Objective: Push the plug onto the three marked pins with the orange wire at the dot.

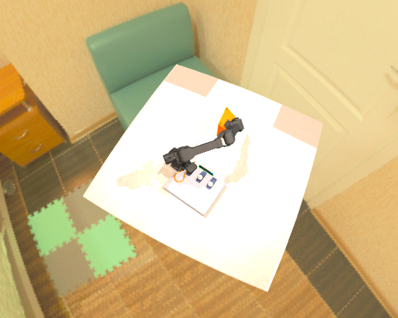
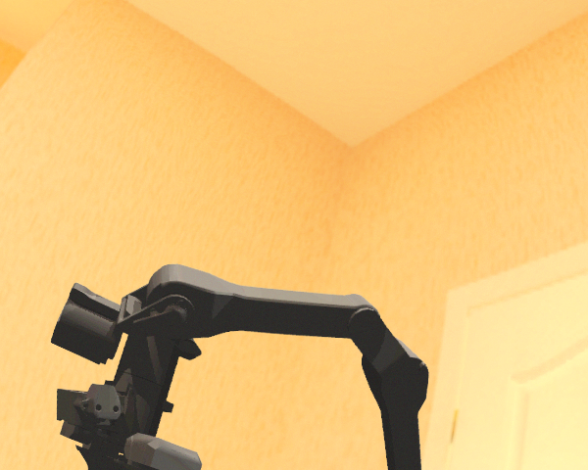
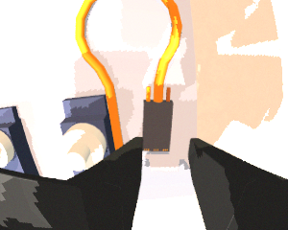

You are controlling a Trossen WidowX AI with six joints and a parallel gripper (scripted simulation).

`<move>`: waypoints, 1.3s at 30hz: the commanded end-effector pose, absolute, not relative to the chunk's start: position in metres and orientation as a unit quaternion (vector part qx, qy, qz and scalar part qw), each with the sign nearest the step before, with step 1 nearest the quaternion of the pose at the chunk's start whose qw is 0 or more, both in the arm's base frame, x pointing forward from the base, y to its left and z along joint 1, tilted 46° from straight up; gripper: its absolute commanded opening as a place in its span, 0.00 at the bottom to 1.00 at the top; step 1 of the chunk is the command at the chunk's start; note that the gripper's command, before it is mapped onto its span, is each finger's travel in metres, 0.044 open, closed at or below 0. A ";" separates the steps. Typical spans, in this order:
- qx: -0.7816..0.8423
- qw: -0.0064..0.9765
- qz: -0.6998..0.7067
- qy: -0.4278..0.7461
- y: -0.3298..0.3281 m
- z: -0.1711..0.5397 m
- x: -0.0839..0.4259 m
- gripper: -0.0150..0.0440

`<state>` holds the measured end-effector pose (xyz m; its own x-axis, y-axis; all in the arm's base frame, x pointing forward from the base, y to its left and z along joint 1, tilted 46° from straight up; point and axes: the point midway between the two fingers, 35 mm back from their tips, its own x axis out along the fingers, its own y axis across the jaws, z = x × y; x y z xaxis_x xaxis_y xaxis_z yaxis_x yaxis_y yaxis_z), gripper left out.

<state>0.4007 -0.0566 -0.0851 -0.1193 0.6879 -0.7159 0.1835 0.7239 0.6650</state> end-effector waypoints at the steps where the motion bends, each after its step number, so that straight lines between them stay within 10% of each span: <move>1: 0.309 0.590 0.219 0.713 -0.055 -0.086 0.403 0.45; 23: 0.309 0.589 0.220 0.713 -0.029 -0.112 0.399 0.45; 39: 0.309 0.590 0.219 0.713 -0.049 -0.093 0.403 0.25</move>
<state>0.3998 -0.0350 -0.1027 -0.1238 0.7028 -0.7006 0.1857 0.7099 0.6794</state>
